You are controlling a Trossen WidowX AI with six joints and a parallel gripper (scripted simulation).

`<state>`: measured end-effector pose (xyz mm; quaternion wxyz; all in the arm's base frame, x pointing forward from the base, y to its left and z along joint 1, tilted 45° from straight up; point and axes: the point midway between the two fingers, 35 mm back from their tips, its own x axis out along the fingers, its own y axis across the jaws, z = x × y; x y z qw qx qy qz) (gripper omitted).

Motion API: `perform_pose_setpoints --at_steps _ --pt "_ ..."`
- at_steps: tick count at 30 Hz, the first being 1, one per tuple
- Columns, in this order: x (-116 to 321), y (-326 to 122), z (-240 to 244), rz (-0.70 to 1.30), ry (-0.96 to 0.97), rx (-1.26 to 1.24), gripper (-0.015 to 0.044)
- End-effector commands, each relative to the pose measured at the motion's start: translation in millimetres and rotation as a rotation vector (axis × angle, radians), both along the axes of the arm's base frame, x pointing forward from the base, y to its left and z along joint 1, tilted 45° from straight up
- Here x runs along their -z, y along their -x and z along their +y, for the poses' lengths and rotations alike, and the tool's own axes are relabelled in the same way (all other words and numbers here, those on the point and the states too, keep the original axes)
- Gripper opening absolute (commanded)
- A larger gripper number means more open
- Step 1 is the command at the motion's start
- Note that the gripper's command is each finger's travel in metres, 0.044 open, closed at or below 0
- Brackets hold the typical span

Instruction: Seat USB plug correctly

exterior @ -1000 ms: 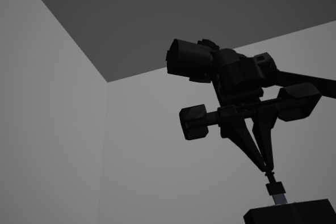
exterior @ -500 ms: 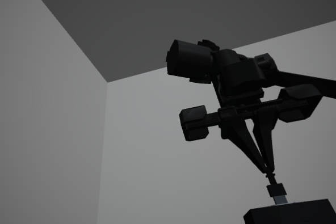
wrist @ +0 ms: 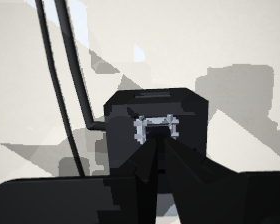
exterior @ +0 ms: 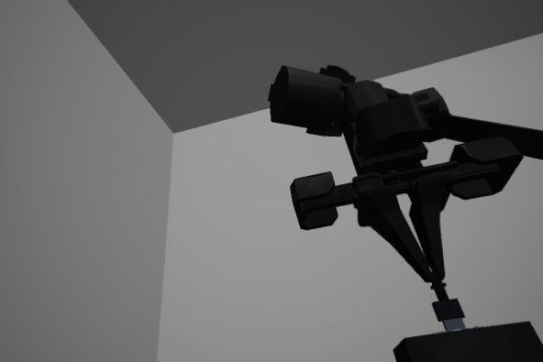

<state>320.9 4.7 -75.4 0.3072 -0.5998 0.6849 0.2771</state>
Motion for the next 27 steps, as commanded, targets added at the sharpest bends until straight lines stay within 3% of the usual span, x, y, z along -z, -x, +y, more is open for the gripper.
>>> perform_pose_setpoints --at_steps 1,27 --pt "0.5 0.2 -0.8 0.002 0.003 -0.004 0.0000" --pt "2.7 0.5 -3.0 0.002 0.003 -0.004 0.0000"
